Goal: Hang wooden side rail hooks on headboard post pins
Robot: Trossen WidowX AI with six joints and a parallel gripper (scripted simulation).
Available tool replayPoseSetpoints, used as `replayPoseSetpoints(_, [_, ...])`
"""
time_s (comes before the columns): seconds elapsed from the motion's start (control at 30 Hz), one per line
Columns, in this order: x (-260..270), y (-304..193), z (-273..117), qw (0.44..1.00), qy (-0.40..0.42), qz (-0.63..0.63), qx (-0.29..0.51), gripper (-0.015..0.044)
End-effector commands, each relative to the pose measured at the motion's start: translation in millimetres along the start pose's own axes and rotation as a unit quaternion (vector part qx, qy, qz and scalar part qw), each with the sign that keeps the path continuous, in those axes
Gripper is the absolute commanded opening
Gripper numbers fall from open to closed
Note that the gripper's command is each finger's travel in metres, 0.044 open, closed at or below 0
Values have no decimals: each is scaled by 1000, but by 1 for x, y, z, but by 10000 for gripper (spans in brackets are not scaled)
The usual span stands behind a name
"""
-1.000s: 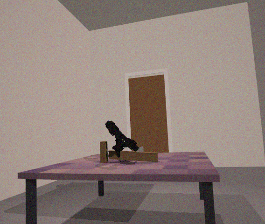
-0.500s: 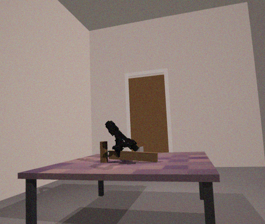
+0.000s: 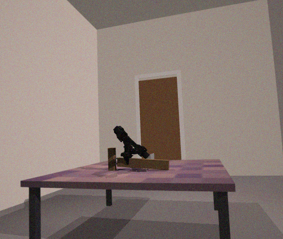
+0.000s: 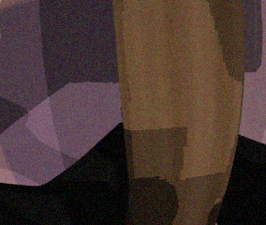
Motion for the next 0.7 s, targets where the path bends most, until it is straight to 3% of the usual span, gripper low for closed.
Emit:
replayPoseSetpoints(0.0, [-1,0,-5,1000,-8,-2,-1,0])
replayPoseSetpoints(0.67, [0,-3,-4,1000,-8,-2,-1,0])
Point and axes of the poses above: the point midway between the two fingers, 35 mm back from their tips, its own z axis out along the fingers, its own x axis across the jaws, y = z × x, the point moved 5 cm from there along -z, back along the fingers
